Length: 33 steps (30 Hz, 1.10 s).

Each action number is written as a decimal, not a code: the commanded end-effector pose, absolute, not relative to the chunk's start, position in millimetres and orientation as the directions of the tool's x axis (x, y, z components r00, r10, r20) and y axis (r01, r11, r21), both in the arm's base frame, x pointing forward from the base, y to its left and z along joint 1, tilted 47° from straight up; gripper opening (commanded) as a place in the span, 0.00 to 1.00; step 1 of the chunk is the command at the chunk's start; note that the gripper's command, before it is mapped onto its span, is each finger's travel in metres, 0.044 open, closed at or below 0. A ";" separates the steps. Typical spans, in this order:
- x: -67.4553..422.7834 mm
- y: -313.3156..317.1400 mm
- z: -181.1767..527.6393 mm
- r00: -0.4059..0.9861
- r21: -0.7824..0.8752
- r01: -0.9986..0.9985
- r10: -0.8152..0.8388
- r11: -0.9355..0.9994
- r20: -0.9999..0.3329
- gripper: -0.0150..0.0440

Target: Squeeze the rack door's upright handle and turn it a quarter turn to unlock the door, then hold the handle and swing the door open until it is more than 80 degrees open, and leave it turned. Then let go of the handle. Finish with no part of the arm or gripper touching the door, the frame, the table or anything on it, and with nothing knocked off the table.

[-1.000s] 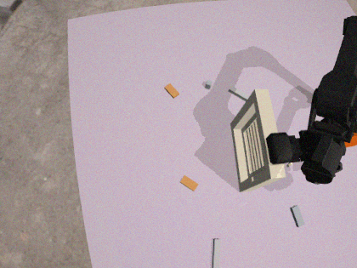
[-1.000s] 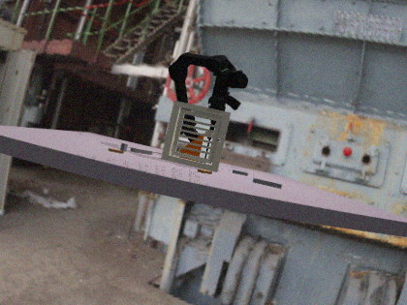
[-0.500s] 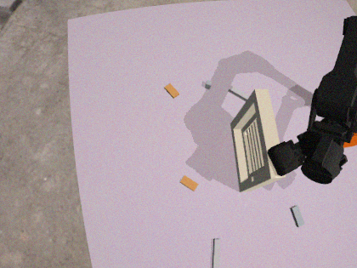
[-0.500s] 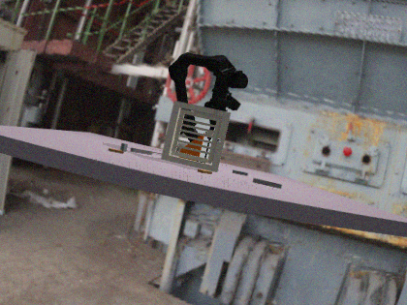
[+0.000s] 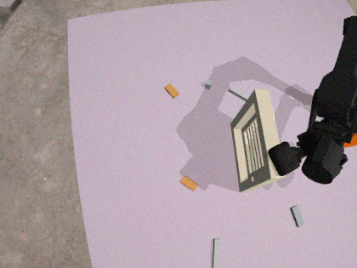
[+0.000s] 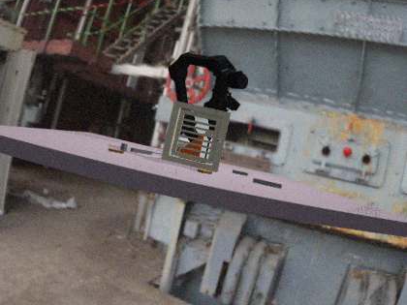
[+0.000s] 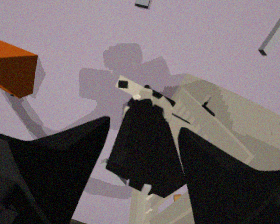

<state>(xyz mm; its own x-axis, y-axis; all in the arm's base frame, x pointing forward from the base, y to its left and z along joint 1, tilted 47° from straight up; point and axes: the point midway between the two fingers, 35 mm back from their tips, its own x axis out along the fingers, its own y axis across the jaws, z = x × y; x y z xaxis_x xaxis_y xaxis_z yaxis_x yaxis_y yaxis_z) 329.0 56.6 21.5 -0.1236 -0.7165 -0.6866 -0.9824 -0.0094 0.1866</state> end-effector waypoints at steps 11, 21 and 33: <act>330.5 55.6 21.3 -0.118 -0.252 -0.887 -0.718 0.387 -0.686 0.74; 330.6 55.7 21.2 -0.118 -0.546 -0.568 -0.718 0.615 -0.686 0.74; 330.5 55.6 21.2 -0.118 -0.722 -0.014 -0.718 0.692 -0.686 0.74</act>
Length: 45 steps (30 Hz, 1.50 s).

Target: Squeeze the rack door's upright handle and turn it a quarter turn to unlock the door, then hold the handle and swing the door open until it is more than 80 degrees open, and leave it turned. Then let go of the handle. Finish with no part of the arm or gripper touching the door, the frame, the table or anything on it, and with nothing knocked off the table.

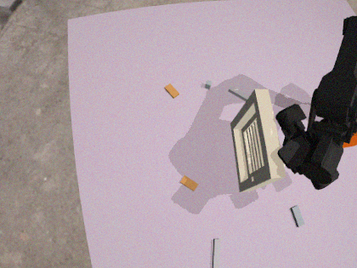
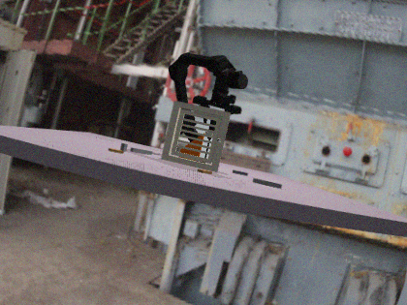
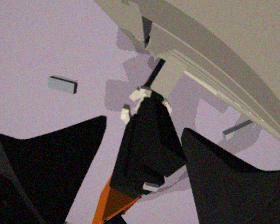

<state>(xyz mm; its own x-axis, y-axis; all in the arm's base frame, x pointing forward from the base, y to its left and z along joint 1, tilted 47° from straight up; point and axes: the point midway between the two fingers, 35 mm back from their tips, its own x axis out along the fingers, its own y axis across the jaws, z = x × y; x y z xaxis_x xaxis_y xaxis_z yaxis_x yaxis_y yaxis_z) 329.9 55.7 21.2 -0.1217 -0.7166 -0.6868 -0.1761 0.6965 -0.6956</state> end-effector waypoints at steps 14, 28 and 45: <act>330.5 55.6 21.2 -0.118 -0.614 0.624 -0.718 0.484 -0.686 0.74; 330.5 55.6 21.2 -0.118 -0.223 0.973 -0.718 0.052 -0.686 0.74; 330.5 55.5 21.2 -0.118 0.186 0.926 -0.718 -0.330 -0.686 0.74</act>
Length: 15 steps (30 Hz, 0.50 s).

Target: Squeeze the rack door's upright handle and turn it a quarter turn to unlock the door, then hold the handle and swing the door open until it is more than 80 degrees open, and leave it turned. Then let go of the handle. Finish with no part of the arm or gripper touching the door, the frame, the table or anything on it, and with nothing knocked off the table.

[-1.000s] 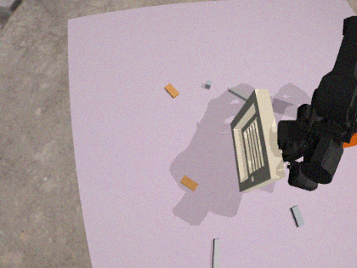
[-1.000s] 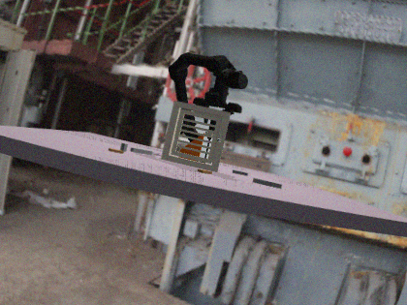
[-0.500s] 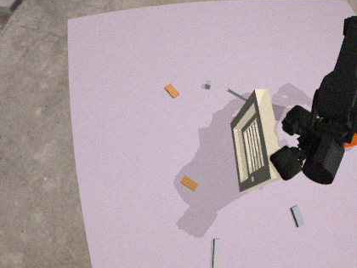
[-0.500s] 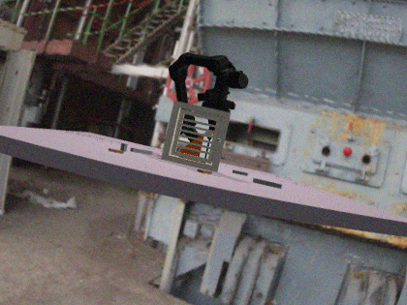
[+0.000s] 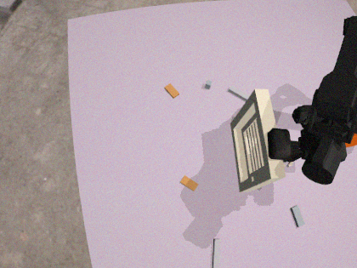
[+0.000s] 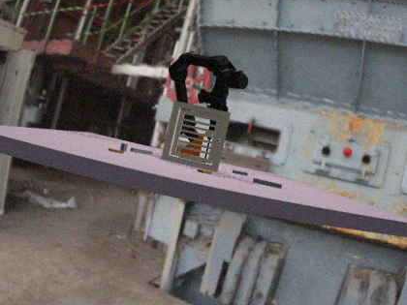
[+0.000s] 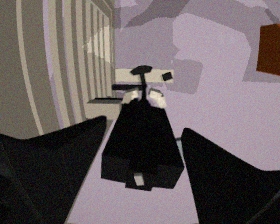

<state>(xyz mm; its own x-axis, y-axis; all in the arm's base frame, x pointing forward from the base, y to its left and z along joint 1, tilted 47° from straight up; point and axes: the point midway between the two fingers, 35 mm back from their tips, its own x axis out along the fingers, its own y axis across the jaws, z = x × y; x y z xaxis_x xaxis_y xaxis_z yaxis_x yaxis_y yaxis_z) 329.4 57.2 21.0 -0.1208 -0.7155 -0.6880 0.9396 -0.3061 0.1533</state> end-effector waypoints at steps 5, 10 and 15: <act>330.5 55.5 21.2 -0.118 0.186 0.926 -0.718 -0.330 -0.686 0.72; 330.5 55.5 21.2 -0.118 0.186 0.926 -0.718 -0.330 -0.686 0.67; 330.5 55.5 21.2 -0.118 0.186 0.926 -0.718 -0.330 -0.686 0.61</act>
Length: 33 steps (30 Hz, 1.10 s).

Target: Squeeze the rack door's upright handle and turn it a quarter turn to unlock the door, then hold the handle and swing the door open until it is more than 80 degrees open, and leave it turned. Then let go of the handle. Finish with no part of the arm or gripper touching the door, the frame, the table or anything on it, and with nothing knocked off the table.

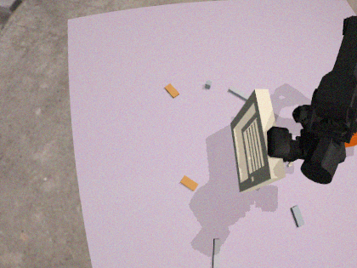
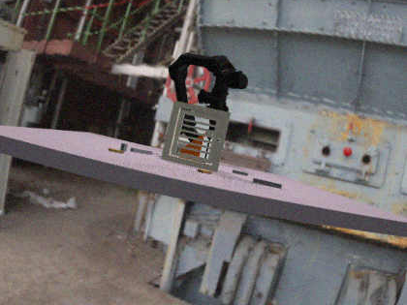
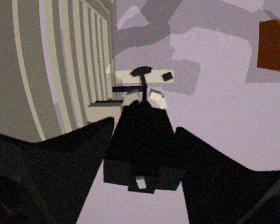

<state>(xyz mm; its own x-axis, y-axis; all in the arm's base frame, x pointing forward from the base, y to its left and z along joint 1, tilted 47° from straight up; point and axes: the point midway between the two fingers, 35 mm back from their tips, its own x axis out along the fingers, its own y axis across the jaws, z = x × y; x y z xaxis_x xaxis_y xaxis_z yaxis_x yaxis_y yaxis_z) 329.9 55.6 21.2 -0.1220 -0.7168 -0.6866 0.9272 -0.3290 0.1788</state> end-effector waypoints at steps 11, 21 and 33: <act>330.5 55.5 21.2 -0.118 0.186 0.926 -0.718 -0.330 -0.686 0.48; 330.5 55.5 21.2 -0.118 0.186 0.926 -0.718 -0.330 -0.686 0.37; 329.9 55.5 21.4 -0.118 0.175 0.931 -0.718 -0.321 -0.686 0.28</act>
<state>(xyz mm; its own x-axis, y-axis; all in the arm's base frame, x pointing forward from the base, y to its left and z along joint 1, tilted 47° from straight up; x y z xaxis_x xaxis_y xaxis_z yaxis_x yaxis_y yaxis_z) 330.5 55.4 21.3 -0.1188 -0.7183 -0.6855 0.9262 -0.3291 0.1843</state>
